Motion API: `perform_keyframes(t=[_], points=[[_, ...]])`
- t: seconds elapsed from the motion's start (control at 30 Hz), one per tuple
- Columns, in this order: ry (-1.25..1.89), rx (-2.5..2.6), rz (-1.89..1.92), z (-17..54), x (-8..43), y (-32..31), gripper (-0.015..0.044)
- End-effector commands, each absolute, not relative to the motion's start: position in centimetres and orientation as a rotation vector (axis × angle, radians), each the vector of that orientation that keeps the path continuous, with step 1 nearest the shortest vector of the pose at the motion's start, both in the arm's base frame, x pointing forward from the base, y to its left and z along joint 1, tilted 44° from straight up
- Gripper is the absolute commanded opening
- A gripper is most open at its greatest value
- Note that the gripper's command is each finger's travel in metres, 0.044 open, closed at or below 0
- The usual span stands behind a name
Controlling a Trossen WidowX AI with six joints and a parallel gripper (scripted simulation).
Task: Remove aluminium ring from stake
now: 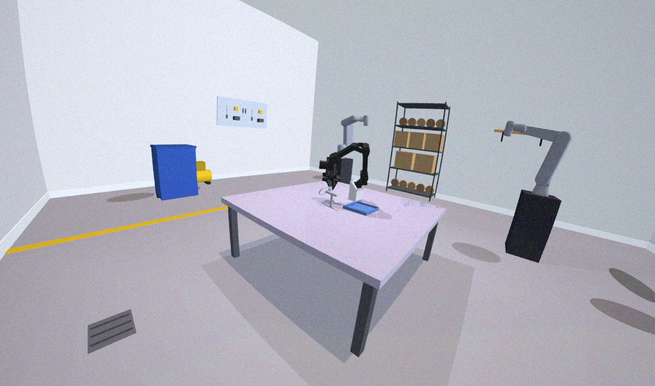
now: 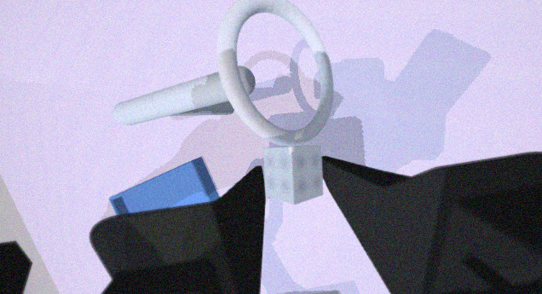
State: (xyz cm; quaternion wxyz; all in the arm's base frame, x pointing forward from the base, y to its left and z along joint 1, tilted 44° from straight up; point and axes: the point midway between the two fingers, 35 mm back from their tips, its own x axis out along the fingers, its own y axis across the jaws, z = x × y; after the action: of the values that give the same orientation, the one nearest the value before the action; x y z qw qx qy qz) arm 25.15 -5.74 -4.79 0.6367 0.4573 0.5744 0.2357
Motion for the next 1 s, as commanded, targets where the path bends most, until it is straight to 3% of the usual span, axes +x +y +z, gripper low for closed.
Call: perform_keyframes(t=[0.0,0.97], points=[[1.309,1.036,0.538,-5.0,25.2,-6.1,0.0000],[1.311,1.034,0.535,-2.4,25.5,-9.0,0.0000]])
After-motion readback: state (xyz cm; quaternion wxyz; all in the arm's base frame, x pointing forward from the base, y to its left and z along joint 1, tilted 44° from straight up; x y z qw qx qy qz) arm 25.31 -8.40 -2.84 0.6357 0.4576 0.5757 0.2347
